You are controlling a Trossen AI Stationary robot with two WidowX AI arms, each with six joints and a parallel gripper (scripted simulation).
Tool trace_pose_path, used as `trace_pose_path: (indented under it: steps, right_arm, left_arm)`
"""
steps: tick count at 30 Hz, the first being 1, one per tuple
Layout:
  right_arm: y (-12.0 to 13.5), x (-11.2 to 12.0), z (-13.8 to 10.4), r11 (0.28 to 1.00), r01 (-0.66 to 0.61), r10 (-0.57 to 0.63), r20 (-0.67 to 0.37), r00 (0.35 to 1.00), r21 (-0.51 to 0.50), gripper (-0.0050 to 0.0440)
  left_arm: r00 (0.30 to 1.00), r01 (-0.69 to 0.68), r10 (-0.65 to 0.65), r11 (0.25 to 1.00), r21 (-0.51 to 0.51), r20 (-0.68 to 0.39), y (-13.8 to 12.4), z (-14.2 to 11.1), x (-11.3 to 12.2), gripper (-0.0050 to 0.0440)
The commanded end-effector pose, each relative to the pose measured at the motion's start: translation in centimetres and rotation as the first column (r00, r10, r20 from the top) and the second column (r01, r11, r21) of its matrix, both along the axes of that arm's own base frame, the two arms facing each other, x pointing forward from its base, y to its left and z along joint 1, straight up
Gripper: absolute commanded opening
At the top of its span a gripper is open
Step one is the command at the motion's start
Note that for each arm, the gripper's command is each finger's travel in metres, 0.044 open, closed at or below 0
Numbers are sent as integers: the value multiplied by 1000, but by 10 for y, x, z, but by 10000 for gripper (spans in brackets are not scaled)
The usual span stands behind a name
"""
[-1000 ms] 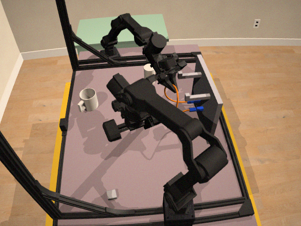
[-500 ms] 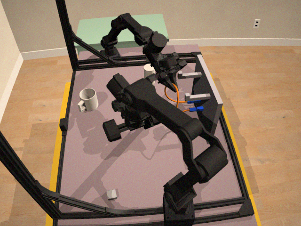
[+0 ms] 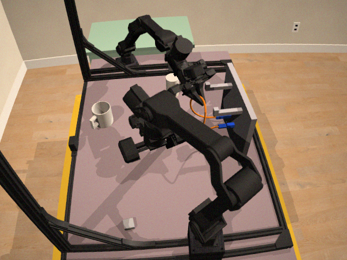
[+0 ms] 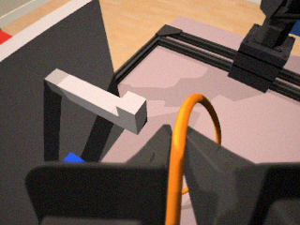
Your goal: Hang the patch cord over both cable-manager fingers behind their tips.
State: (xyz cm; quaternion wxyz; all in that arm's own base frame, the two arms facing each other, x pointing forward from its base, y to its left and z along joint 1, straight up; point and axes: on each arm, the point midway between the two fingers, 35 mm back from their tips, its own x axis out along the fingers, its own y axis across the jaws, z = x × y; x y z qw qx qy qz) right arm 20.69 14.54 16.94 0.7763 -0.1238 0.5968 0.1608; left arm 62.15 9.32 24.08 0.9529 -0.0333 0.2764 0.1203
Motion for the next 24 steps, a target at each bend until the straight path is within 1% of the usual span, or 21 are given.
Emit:
trace_pose_path:
  steps: [1,24]
  right_arm:
    - [1,0,7,1000,1,-1,18,1000,14,440]
    - [1,0,7,1000,1,-1,18,1000,14,440]
  left_arm:
    - [1000,-3,3,1000,-1,30,2,15,-1,25]
    - [1000,-4,4,1000,-6,23,2,14,-2,25]
